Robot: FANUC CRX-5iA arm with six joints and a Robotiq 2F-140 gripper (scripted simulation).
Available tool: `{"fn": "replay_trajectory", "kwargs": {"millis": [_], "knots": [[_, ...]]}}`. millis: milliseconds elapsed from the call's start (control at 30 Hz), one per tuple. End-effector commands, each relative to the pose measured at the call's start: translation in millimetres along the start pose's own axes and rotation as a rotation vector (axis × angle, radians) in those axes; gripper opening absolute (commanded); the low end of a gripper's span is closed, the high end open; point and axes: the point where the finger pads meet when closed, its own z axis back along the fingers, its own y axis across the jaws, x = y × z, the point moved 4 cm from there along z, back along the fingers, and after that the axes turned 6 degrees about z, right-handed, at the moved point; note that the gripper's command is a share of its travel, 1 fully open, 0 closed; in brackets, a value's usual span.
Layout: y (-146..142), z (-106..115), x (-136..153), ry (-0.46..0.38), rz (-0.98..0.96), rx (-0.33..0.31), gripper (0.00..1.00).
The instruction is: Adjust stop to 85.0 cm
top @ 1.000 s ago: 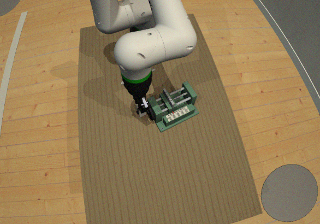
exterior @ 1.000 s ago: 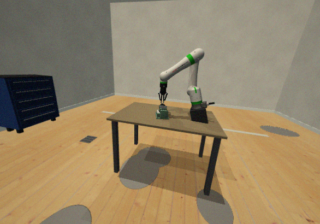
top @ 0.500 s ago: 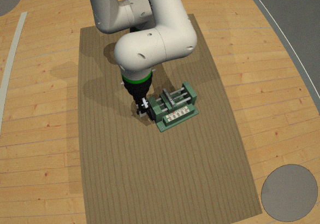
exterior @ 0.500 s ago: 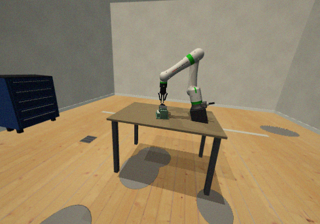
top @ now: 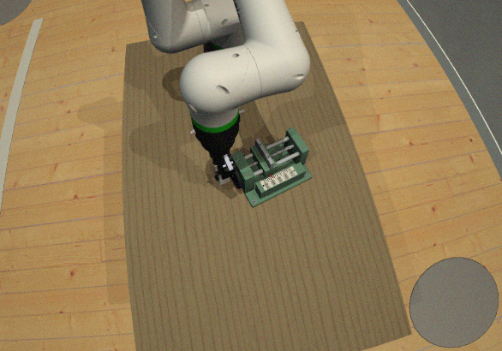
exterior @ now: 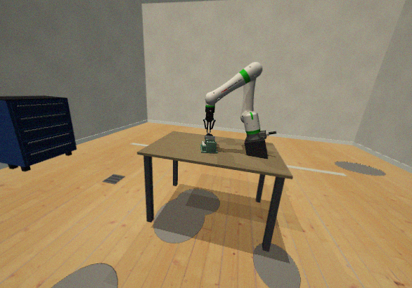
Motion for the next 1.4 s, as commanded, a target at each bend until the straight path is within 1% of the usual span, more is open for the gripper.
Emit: {"fn": "replay_trajectory", "kwargs": {"millis": [0, 933, 1367], "knots": [[-1, 0, 0, 0.0, 0.0, 0.0, 0.04], [-14, -6, -1, 0.0, 0.0, 0.0, 0.04], [-22, -15, -2, 0.0, 0.0, 0.0, 0.04]]}}
